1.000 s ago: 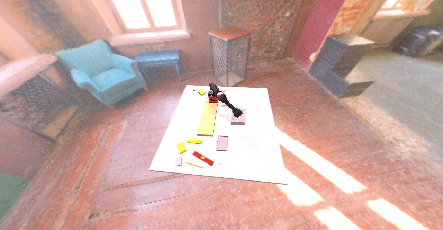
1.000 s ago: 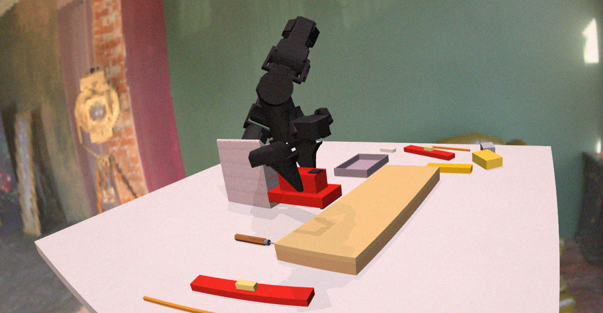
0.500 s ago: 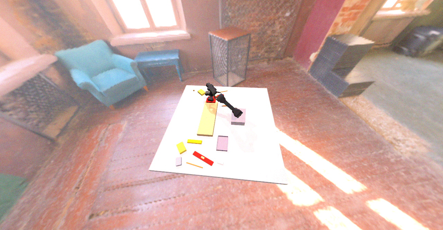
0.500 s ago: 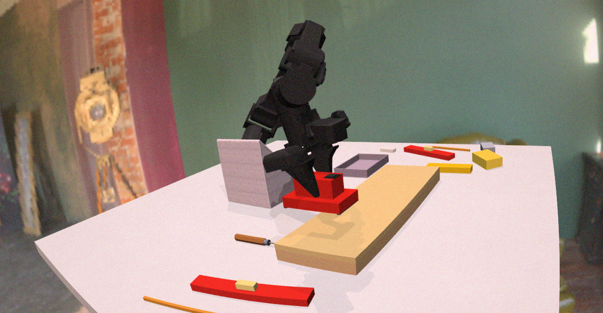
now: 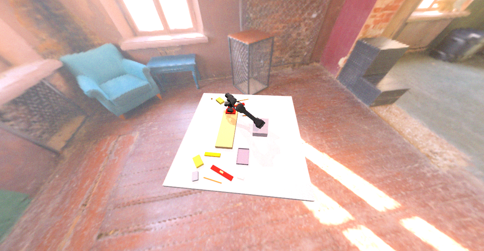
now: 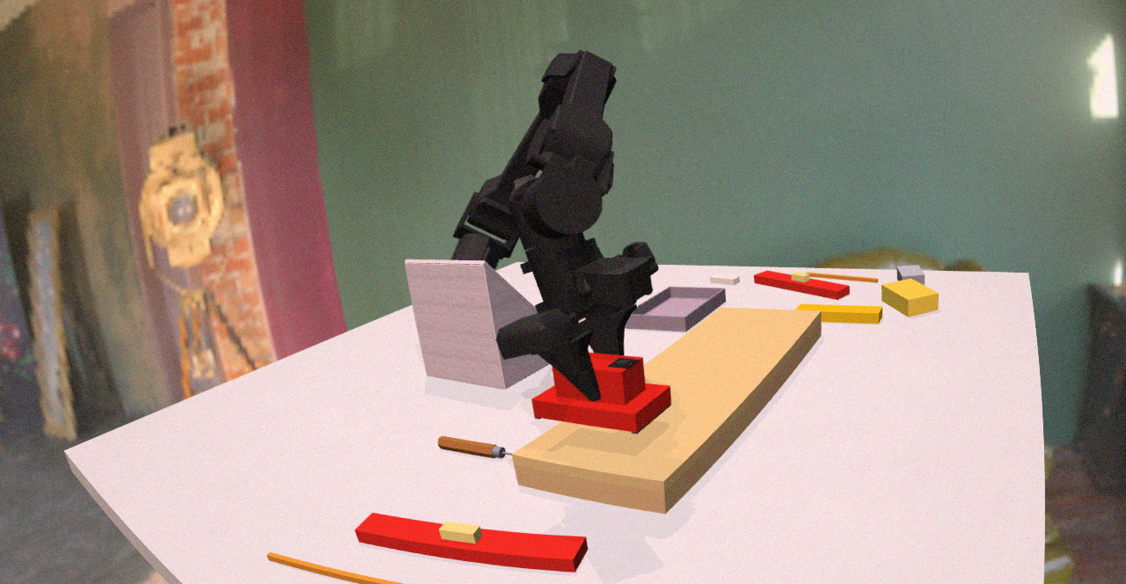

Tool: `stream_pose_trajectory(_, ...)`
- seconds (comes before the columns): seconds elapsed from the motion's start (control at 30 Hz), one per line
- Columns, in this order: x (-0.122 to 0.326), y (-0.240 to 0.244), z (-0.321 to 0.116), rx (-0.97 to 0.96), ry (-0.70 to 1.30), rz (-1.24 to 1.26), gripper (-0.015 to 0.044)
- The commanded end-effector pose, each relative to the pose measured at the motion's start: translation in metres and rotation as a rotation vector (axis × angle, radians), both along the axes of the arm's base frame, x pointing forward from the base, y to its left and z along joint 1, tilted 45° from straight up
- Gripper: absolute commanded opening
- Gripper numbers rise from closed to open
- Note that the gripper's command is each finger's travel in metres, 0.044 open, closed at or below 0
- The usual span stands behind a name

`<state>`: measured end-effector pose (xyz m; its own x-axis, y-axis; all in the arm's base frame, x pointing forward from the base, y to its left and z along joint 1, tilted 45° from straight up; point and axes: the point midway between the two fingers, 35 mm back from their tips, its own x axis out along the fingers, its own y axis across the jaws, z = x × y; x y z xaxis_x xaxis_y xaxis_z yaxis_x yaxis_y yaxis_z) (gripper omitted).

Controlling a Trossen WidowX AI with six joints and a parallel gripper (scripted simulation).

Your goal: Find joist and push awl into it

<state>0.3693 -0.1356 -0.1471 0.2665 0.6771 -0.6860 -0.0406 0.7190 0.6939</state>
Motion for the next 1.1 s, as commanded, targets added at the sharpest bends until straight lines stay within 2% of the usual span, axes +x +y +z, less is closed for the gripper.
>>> stream_pose_trajectory(0.0,0.001,0.003,-0.004,0.002,-0.005,-0.010,0.0000)
stream_pose_trajectory(0.73,0.000,0.026,-0.027,0.004,-0.006,-0.010,0.0000)
stream_pose_trajectory(1.07,-0.001,0.050,-0.005,0.007,-0.005,-0.010,0.0000)
